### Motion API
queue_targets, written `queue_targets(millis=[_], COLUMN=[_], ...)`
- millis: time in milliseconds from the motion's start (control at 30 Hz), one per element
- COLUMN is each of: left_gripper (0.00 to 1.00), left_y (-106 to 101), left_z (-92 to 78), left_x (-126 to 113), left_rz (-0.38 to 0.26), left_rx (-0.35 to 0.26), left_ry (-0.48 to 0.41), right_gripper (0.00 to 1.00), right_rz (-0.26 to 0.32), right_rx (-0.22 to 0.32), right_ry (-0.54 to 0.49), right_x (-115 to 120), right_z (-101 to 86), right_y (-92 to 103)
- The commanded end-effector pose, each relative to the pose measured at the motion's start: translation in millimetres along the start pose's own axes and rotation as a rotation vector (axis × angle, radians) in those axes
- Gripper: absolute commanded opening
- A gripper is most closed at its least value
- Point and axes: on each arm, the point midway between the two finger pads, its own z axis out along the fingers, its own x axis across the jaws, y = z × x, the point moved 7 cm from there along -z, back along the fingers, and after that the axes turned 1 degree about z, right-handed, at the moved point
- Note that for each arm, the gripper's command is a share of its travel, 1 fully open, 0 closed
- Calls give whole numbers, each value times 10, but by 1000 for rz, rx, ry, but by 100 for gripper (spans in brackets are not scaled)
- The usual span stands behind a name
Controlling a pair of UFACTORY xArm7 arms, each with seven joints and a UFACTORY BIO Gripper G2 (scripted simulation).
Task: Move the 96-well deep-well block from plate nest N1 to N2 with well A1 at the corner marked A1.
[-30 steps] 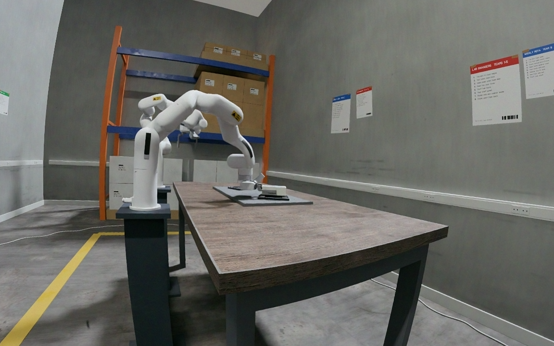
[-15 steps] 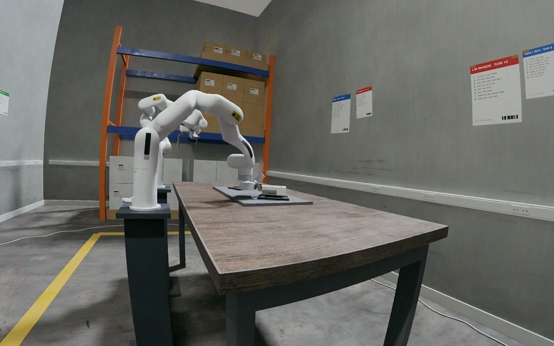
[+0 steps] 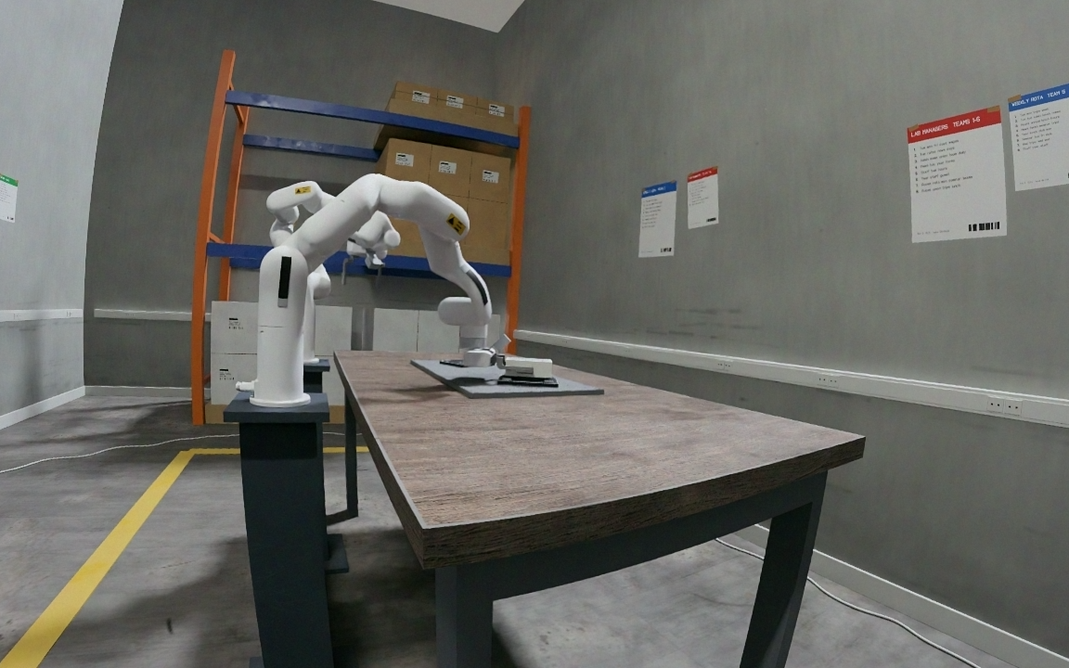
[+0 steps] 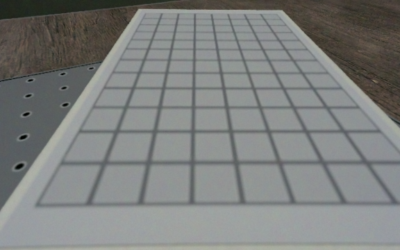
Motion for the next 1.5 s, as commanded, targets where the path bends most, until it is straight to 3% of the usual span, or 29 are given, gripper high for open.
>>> queue_targets(millis=[0,1467], left_gripper=[100,100], left_y=[2,2], left_z=[-9,-9], left_x=[3,3], left_rz=[0,0], left_rx=[-1,-1], left_ry=[2,2], right_gripper=[0,0], right_rz=[4,4], right_rx=[-3,-3], right_ry=[0,0], right_x=[12,12], right_z=[9,9], right_y=[23,-14])
